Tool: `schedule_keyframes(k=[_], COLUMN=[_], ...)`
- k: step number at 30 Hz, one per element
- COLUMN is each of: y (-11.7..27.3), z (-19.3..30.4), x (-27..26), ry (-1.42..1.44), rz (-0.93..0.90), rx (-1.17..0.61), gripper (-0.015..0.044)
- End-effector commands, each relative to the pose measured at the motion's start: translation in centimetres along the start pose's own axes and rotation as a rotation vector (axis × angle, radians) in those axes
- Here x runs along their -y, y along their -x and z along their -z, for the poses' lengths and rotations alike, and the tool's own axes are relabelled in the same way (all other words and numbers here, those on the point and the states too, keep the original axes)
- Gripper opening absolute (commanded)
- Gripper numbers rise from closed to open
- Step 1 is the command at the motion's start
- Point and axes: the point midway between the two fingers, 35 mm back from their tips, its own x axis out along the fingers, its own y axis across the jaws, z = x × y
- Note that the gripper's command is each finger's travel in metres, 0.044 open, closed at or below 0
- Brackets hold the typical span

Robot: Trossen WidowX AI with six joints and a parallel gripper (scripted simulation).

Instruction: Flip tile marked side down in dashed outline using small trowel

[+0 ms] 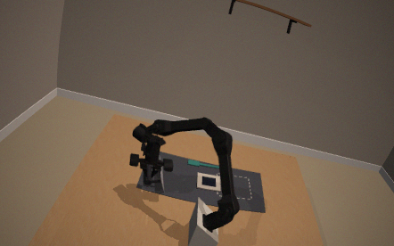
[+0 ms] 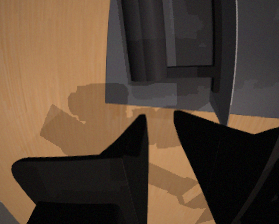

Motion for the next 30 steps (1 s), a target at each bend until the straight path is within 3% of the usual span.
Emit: schedule_keyframes(k=[1, 30], y=[-0.4, -1.1], z=[0.1, 0.0], x=[0.8, 4.7], ry=[0.006, 0.006], rz=[0.006, 0.009], rx=[0.000, 0.000], gripper=[0.0100, 0.0100])
